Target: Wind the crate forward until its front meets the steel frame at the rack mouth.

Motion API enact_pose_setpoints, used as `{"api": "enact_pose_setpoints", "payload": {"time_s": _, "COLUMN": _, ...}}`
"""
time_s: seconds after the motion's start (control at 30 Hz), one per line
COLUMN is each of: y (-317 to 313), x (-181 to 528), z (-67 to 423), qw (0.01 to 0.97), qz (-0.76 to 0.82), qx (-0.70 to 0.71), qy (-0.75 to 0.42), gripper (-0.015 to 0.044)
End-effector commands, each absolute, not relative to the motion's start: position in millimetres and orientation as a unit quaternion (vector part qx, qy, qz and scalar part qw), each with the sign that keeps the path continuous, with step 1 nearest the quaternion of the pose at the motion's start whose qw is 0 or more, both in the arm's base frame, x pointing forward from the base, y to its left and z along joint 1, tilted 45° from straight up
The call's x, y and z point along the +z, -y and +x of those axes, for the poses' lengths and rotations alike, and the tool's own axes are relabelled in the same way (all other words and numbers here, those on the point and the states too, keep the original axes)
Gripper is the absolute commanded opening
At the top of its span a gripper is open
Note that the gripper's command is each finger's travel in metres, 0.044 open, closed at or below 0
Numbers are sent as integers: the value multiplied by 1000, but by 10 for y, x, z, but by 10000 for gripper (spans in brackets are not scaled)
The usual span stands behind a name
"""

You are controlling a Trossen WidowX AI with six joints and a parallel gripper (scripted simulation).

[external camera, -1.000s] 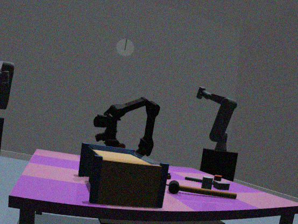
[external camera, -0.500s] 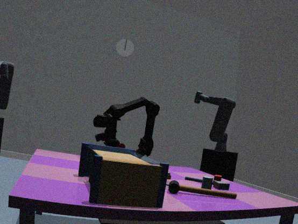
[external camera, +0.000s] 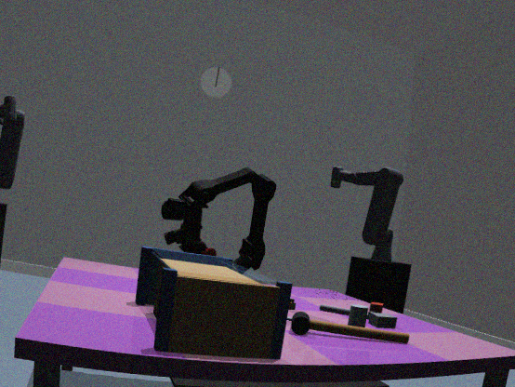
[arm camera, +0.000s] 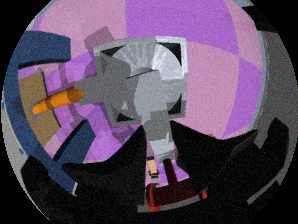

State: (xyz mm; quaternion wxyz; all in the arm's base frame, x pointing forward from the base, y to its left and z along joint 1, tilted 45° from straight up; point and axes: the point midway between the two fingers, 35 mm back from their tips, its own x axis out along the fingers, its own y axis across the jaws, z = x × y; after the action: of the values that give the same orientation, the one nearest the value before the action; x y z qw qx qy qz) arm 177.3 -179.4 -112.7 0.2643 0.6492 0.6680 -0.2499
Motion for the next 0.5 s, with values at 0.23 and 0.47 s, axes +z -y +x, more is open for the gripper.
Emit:
{"api": "enact_pose_setpoints", "payload": {"time_s": 0.23, "y": 1774, "x": -1165, "z": 1802, "qw": 241, "qz": 662, "qx": -271, "qy": -656, "gripper": 0}}
{"api": "enact_pose_setpoints", "payload": {"time_s": 0.47, "y": 1777, "x": -1167, "z": 1806, "qw": 228, "qz": 668, "qx": -283, "qy": -650, "gripper": 0}}
